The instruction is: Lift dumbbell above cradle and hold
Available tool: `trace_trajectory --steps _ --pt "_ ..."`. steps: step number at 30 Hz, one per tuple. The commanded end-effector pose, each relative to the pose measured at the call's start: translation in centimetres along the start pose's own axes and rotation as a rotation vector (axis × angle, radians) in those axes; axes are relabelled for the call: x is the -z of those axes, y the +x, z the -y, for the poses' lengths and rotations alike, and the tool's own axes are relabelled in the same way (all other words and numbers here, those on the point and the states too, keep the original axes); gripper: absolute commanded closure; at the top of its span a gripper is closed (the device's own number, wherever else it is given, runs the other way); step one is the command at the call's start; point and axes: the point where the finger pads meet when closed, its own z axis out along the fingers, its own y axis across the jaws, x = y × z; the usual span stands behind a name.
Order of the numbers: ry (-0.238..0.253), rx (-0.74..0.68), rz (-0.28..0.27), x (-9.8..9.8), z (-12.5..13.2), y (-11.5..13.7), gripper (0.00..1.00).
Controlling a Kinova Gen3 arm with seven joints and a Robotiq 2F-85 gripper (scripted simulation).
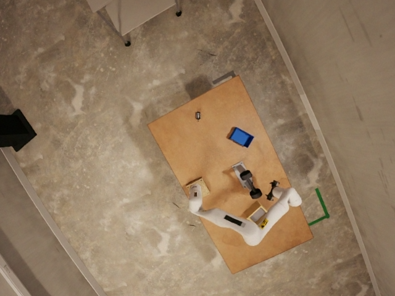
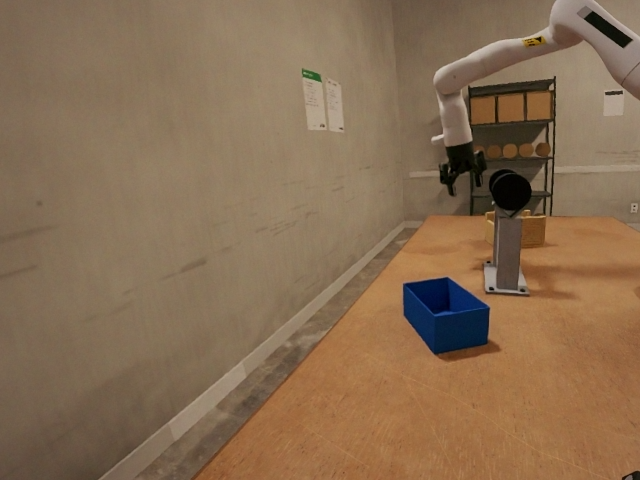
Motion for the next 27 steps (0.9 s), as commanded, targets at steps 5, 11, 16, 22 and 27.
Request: trace_trajectory --steps 5,11,16,22,27 --pt "0.021 -0.014 -0.021 1.3 -0.1 0.2 0.00" --pt "0.026 -0.044 -0.023 1.7 -0.2 0.1 0.00" --pt "0.078 -0.177 -0.053 5.3 -1.2 -0.6 0.00" --pt "0.093 -0.201 -0.061 6.3 -1.4 -0.8 0.00" --pt "0.094 -0.201 -0.062 6.3 -1.4 -0.8 0.00"
